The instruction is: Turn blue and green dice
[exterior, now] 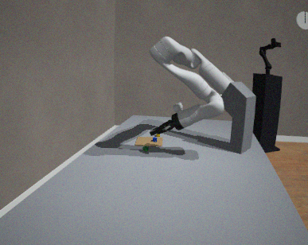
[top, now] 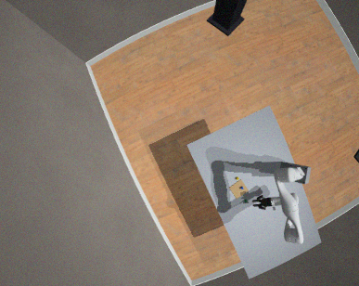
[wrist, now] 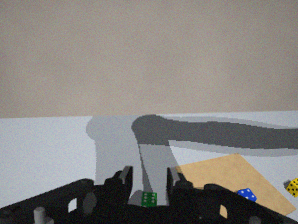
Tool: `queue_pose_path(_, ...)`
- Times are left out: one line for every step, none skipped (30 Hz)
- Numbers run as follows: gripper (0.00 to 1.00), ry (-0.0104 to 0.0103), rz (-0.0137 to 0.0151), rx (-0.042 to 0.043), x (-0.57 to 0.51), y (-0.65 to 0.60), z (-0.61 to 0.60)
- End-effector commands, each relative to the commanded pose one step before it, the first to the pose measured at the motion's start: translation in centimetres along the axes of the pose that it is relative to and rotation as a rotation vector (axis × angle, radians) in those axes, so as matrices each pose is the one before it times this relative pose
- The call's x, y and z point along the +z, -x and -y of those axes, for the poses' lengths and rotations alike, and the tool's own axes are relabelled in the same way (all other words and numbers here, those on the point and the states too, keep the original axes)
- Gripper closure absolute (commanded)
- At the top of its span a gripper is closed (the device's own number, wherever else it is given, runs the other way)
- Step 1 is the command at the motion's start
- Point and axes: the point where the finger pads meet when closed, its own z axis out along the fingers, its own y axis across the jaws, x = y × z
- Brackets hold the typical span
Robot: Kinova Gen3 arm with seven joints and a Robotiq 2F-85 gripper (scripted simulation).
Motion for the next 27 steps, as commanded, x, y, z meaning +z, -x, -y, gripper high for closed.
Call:
queue_pose_path(0.65, -0.00200, -0.00126, 0.00641, -0.029, -0.331, 0.206)
queue_pose_path(0.65, 0.00036, 0.00040, -0.00013, 0.004, 0.000, -0.003)
queue_pose_path(0.65, 0.00093, 0.00106, -0.00034, 0.010, 0.001, -0.008)
queue_pose_path(0.65, 0.00174, 0.00199, -0.00064, 0.020, 0.001, -0.015)
queue_pose_path(0.65, 0.00275, 0.00317, -0.00101, 0.031, 0.002, -0.024)
queue_pose_path(0.65, 0.00392, 0.00456, -0.00145, 0.044, 0.003, -0.034)
queue_pose_path(0.65, 0.00000, 0.00000, 0.00000, 0.000, 0.000, 0.000)
queue_pose_path(0.65, 0.00000, 0.00000, 0.00000, 0.000, 0.000, 0.000)
queue_pose_path(0.65, 0.00520, 0.00614, -0.00193, 0.058, 0.004, -0.045)
queue_pose_path(0.65, 0.00657, 0.00789, -0.00244, 0.073, 0.004, -0.056)
queue_pose_path(0.65, 0.00796, 0.00978, -0.00297, 0.089, 0.005, -0.068)
queue_pose_path(0.65, 0.00934, 0.01180, -0.00351, 0.104, 0.006, -0.080)
queue_pose_path(0.65, 0.01067, 0.01392, -0.00404, 0.119, 0.007, -0.091)
queue_pose_path(0.65, 0.01189, 0.01614, -0.00455, 0.132, 0.008, -0.101)
queue_pose_path(0.65, 0.01298, 0.01841, -0.00503, 0.144, 0.008, -0.110)
queue_pose_path(0.65, 0.01388, 0.02073, -0.00546, 0.154, 0.008, -0.118)
queue_pose_path(0.65, 0.01457, 0.02307, -0.00584, 0.161, 0.007, -0.123)
queue_pose_path(0.65, 0.01501, 0.02539, -0.00616, 0.165, 0.006, -0.126)
queue_pose_path(0.65, 0.01518, 0.02767, -0.00642, 0.166, 0.004, -0.127)
queue_pose_path(0.65, 0.01507, 0.02988, -0.00661, 0.165, 0.000, -0.125)
queue_pose_path(0.65, 0.01465, 0.03198, -0.00674, 0.159, -0.004, -0.121)
queue_pose_path(0.65, 0.01393, 0.03394, -0.00679, 0.150, -0.010, -0.115)
queue_pose_path(0.65, 0.01292, 0.03571, -0.00678, 0.138, -0.018, -0.106)
queue_pose_path(0.65, 0.00000, 0.00000, 0.00000, 0.000, 0.000, 0.000)
queue_pose_path(0.65, 0.00000, 0.00000, 0.00000, 0.000, 0.000, 0.000)
queue_pose_path(0.65, 0.01162, 0.03727, -0.00671, 0.122, -0.027, -0.095)
queue_pose_path(0.65, 0.01006, 0.03858, -0.00658, 0.102, -0.038, -0.082)
